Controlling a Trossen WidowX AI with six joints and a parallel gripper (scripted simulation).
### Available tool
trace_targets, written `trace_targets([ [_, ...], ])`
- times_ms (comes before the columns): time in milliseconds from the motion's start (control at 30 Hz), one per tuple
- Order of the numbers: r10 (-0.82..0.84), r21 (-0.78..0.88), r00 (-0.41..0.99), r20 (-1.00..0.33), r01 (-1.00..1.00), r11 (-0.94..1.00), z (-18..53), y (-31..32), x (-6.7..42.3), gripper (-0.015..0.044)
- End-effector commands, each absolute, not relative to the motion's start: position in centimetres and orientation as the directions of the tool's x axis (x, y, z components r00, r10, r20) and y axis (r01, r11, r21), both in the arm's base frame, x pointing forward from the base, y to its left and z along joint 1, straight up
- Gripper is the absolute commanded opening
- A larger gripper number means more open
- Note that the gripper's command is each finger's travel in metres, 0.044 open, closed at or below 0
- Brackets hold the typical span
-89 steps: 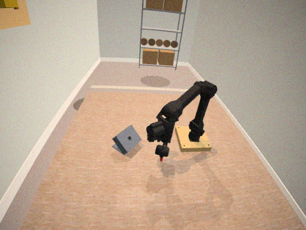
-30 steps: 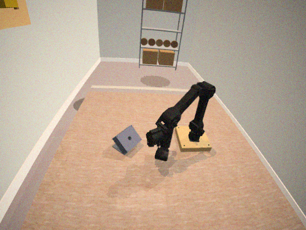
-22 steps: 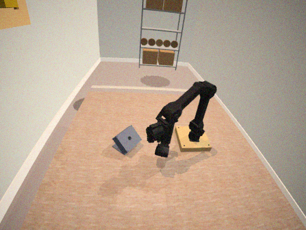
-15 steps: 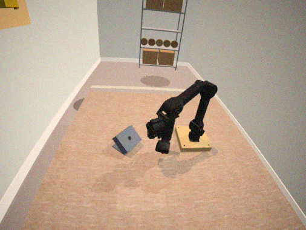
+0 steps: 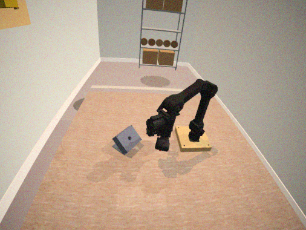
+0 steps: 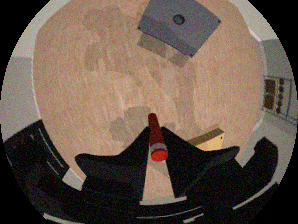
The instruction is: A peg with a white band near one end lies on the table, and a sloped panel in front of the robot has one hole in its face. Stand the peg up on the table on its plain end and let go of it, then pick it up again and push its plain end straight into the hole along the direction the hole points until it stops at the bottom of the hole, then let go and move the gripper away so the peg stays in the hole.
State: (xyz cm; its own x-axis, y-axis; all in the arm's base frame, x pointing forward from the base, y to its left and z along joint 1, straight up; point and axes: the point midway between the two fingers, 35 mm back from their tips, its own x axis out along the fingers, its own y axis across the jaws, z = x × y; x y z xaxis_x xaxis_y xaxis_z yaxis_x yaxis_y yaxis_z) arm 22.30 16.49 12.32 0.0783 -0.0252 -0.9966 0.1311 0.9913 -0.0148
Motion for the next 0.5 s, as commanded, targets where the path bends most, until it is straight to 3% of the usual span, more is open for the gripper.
trace_targets([
  [0, -0.045, -0.033, 0.122, -0.991, 0.101, 0.994, 12.7, 16.5, 23.1, 0.0000],
  [467, -0.118, -0.116, 0.247, -0.962, 0.021, 0.993, 13.4, 16.1, 25.3, 0.0000],
])
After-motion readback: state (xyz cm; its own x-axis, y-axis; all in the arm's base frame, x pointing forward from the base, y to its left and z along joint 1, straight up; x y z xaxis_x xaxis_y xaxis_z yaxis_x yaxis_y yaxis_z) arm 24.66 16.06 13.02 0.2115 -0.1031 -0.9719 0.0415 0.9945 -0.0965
